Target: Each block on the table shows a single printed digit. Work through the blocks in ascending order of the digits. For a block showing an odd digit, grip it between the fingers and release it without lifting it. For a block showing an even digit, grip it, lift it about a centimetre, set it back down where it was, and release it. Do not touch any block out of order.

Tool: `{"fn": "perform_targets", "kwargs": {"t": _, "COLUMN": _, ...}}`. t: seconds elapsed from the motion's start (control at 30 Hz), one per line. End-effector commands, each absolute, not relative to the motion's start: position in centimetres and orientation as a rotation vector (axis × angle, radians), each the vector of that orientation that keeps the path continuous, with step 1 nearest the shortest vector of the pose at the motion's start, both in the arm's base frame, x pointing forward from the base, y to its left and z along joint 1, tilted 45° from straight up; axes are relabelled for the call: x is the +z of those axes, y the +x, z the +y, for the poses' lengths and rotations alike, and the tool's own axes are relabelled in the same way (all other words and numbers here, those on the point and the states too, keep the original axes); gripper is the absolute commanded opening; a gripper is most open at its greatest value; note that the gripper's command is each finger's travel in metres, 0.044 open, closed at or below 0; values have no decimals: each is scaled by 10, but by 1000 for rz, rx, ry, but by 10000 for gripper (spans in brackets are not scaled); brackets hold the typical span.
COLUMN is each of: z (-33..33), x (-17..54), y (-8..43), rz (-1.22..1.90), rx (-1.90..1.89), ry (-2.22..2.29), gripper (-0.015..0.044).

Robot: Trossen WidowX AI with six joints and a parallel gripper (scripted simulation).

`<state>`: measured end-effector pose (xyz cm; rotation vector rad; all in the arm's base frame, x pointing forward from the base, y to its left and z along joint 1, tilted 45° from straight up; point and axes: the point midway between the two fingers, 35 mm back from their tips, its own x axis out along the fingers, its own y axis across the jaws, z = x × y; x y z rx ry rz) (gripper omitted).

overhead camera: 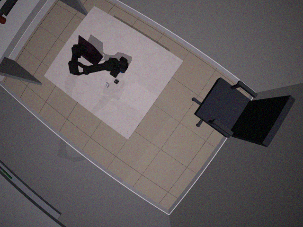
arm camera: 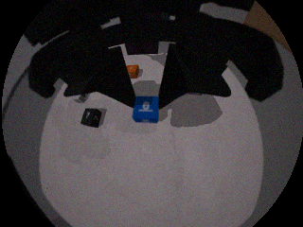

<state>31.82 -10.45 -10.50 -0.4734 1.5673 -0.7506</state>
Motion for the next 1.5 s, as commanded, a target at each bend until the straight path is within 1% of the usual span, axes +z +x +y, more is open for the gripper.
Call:
{"fn": "perform_targets", "kwargs": {"t": 0.0, "z": -104, "x": -105, "y": 318, "rz": 1567, "rx": -752, "ry": -470, "gripper": 120}}
{"fn": "perform_targets", "kwargs": {"t": 0.77, "z": -115, "x": -115, "y": 316, "rz": 1567, "rx": -752, "ry": -471, "gripper": 120}}
{"fn": "perform_targets", "kwargs": {"t": 1.1, "z": -115, "x": -115, "y": 316, "rz": 1567, "rx": -752, "ry": -471, "gripper": 382}}
{"fn": "perform_targets", "kwargs": {"t": 1.13, "z": -115, "x": -115, "y": 316, "rz": 1567, "rx": -752, "ry": -471, "gripper": 400}}
{"fn": "perform_targets", "kwargs": {"t": 1.23, "z": -113, "x": -113, "y": 317, "rz": 1567, "rx": -752, "ry": -470, "gripper": 400}}
{"fn": "perform_targets", "kwargs": {"t": 1.33, "z": -91, "x": -92, "y": 321, "rz": 1567, "rx": -751, "ry": -469, "gripper": 400}}
{"fn": "perform_targets", "kwargs": {"t": 1.47, "z": -89, "x": -89, "y": 322, "rz": 1567, "rx": -751, "ry": -469, "gripper": 400}}
